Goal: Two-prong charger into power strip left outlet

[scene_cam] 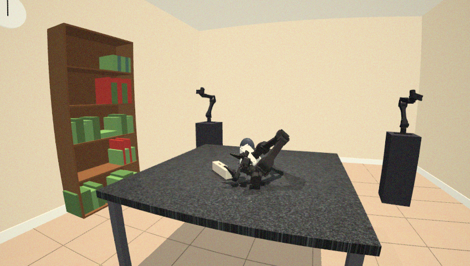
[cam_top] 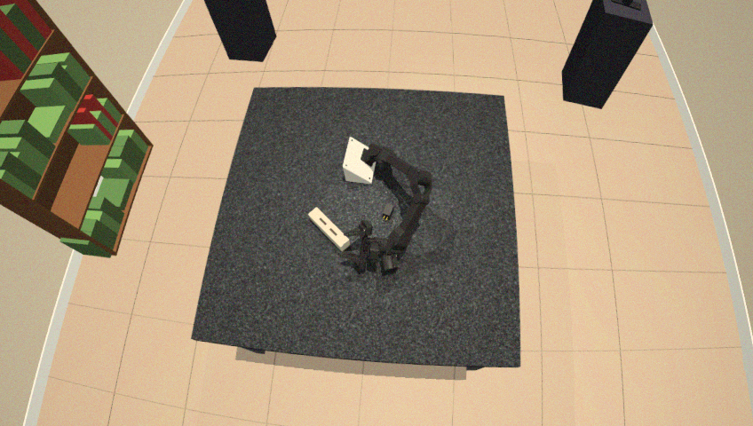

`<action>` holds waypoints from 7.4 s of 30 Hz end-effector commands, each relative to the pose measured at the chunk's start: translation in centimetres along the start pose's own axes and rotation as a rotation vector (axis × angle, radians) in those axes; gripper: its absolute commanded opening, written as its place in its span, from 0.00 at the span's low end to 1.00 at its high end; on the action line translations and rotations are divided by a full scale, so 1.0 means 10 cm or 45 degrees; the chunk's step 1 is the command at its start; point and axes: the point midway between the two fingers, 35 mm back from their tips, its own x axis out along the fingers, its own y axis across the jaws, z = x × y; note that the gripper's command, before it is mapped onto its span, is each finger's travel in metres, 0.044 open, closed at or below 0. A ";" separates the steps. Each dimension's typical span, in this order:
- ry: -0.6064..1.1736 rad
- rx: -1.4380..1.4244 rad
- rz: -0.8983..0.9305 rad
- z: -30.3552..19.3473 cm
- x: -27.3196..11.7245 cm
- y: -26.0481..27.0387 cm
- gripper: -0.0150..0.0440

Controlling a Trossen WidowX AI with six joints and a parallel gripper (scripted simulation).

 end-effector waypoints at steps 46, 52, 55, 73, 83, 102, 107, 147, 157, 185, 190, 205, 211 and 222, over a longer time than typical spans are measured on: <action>0.974 -0.481 0.751 -0.70 -0.12 -0.74 1.00; 1.102 -0.509 0.912 -0.80 -0.29 -0.84 1.00; 1.162 -0.515 0.995 -0.84 -0.38 -0.89 1.00; 1.461 -0.461 1.528 -0.94 -1.02 -1.21 1.00; 1.569 -0.348 1.840 -0.87 -1.37 -1.40 1.00; 1.606 -0.256 2.011 -0.87 -1.61 -1.41 1.00; 1.605 -0.256 2.011 -0.89 -1.62 -1.39 1.00; 1.598 -0.262 2.014 -1.17 -1.80 -1.09 0.60; 1.598 -0.261 2.014 -1.16 -1.79 -1.11 0.32; 1.671 -0.198 1.953 -0.90 -1.39 -1.32 0.25; 1.702 -0.169 1.925 -0.94 -1.30 -1.26 0.25; 1.794 -0.083 1.841 -1.09 -1.04 -1.08 0.25; 1.830 -0.048 1.806 -1.16 -0.94 -1.01 0.25; 1.895 0.015 1.743 -1.30 -0.76 -0.90 0.25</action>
